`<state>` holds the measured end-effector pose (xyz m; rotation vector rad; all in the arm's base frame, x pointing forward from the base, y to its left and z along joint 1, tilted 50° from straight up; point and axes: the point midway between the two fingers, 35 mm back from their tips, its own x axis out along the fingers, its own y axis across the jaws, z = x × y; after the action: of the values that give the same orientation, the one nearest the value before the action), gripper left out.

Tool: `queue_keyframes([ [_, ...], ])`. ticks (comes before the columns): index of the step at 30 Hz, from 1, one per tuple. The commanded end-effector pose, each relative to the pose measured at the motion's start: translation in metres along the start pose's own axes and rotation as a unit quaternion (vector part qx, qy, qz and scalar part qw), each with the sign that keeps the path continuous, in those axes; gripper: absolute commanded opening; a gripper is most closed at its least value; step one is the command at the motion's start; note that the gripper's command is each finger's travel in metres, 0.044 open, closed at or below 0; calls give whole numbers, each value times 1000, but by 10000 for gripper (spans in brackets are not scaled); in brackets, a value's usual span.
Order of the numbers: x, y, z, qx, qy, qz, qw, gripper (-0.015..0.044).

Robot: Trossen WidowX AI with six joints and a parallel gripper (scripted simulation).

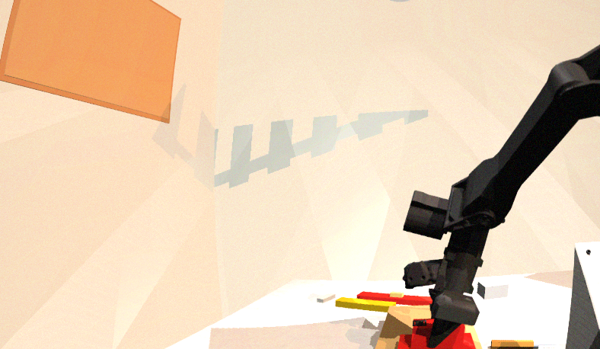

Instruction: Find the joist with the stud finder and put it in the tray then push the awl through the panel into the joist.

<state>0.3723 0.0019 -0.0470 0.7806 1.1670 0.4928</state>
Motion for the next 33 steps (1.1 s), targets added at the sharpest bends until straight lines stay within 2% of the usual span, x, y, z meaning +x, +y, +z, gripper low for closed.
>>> queue_keyframes([
  [1, 0, -16, 0, 0, 0, -2, 1000, 0],
  [33, -2, -117, 1, -2, -1, -4, 1000, 0],
])
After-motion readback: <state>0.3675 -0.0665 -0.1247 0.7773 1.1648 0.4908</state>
